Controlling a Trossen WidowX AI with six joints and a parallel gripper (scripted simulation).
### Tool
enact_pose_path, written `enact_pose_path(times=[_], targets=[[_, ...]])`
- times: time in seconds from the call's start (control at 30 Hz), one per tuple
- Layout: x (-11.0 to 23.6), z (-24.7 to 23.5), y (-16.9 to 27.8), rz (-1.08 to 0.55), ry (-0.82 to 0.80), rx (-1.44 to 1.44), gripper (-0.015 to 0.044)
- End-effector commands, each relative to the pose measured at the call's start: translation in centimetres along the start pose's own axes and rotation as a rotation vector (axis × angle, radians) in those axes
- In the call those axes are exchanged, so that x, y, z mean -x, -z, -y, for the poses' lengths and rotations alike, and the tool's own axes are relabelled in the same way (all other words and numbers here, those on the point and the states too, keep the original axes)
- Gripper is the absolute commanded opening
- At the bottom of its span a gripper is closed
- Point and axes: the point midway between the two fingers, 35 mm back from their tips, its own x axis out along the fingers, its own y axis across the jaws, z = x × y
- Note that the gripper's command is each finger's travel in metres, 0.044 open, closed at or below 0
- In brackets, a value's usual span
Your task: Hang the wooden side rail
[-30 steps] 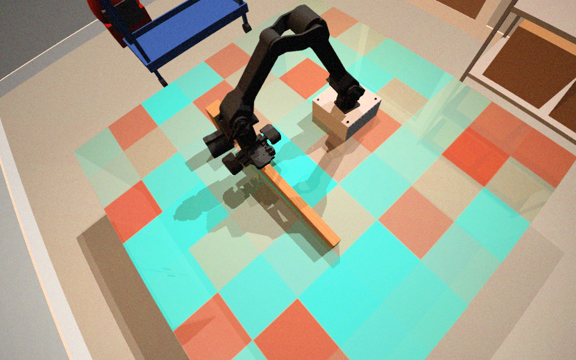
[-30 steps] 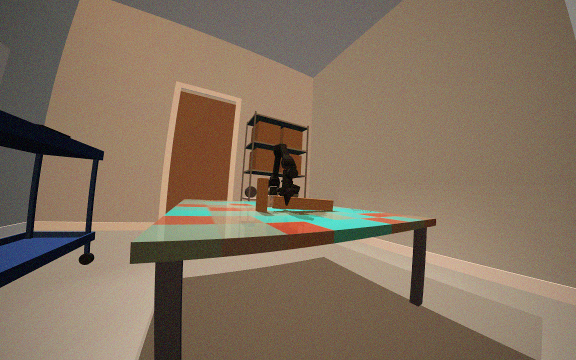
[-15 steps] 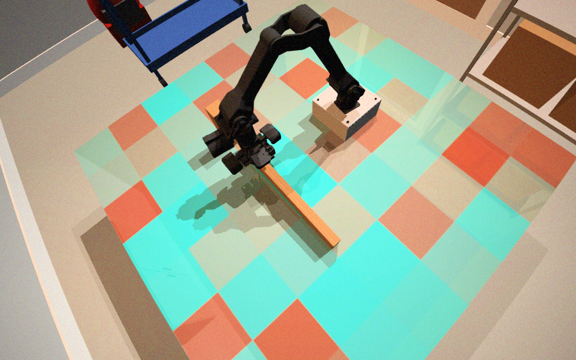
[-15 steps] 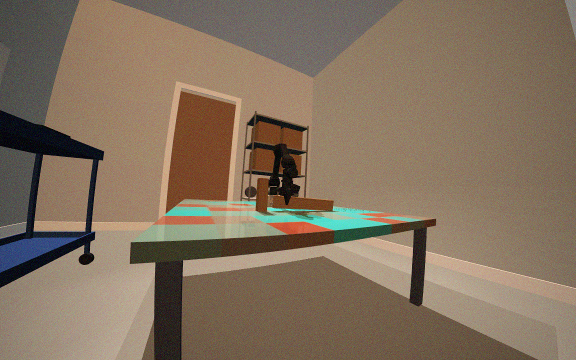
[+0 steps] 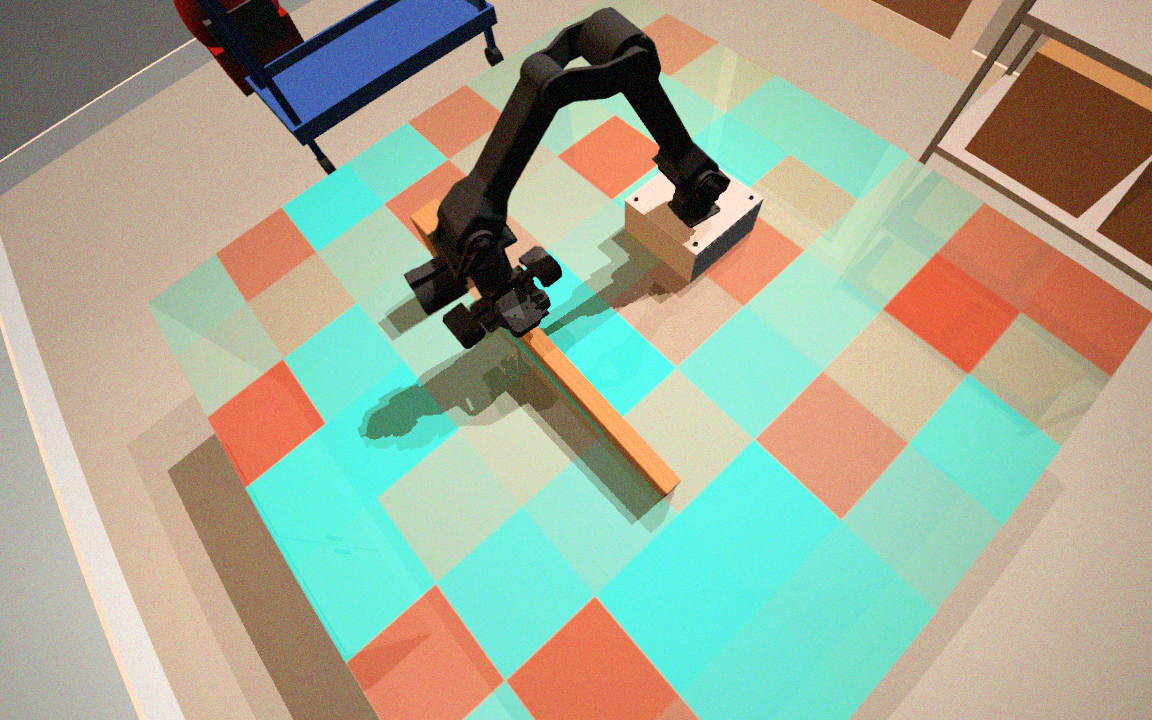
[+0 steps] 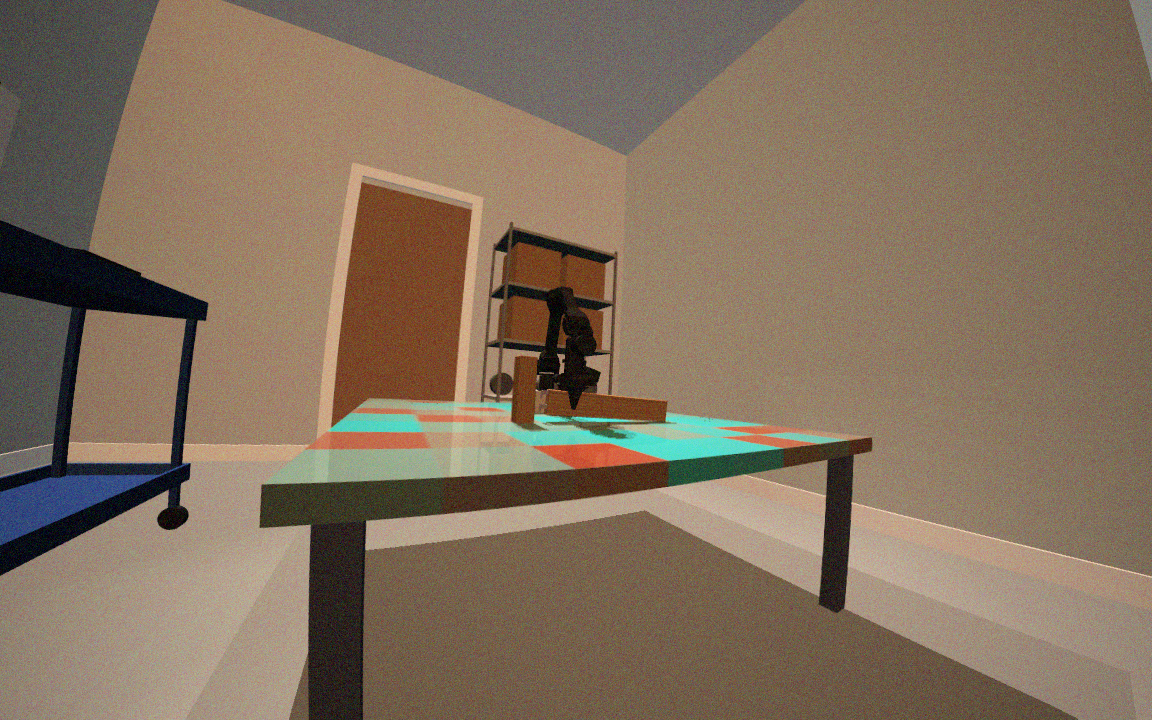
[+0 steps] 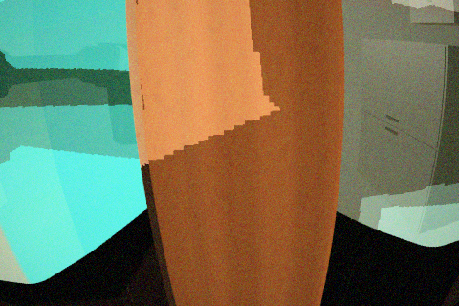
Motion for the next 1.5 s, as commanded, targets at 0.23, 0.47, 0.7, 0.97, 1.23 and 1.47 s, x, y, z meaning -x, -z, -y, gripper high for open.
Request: enact_pose_path(times=[0.23, 0.47, 0.7, 0.97, 1.23, 1.47], targets=[[0.66, 0.49, 0.08, 0.001, 0.022, -0.007, 0.0000], [0.59, 0.57, 0.16, 0.001, 0.022, -0.007, 0.0000], [0.52, 0.66, 0.23, 0.000, 0.022, -0.007, 0.0000], [0.60, 0.73, 0.31, 0.000, 0.022, -0.007, 0.0000], [0.53, 0.83, 0.40, 0.000, 0.022, -0.007, 0.0000], [0.55, 0.89, 0.45, 0.000, 0.022, -0.007, 0.0000]])
